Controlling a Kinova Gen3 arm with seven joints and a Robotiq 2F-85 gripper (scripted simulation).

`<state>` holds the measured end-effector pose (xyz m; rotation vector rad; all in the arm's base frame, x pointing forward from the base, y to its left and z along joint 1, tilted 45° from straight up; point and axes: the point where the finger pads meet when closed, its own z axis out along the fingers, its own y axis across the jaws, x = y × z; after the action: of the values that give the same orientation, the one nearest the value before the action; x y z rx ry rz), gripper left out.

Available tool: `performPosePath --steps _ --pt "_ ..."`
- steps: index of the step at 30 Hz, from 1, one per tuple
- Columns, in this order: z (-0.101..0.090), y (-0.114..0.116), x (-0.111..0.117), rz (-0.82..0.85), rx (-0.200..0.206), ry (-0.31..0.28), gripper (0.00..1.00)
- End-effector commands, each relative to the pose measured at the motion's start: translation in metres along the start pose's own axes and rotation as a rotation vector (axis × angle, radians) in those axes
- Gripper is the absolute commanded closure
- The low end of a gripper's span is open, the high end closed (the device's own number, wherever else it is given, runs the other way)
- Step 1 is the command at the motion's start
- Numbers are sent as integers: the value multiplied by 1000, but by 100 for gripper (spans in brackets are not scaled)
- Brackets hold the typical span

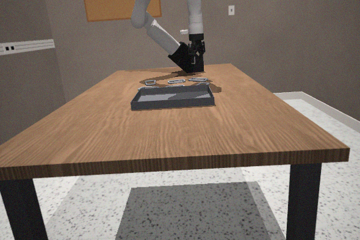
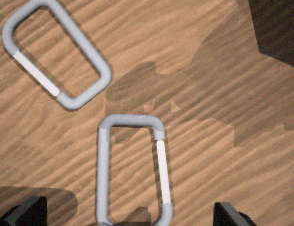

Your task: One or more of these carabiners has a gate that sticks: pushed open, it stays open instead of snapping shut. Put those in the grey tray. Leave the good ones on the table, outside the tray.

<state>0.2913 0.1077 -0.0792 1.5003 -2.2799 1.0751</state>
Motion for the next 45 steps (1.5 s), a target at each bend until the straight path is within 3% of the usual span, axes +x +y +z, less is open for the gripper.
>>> performPosePath --steps 1,27,28,44,45 --pt "-1 0 -1 0 0 -3 0" --pt "-1 0 -1 0 0 -3 0" --pt "-5 -52 30 -40 0 -3 0" --pt "-5 -52 30 -40 0 -3 0" --pt "-9 -102 61 -83 2 0 0"
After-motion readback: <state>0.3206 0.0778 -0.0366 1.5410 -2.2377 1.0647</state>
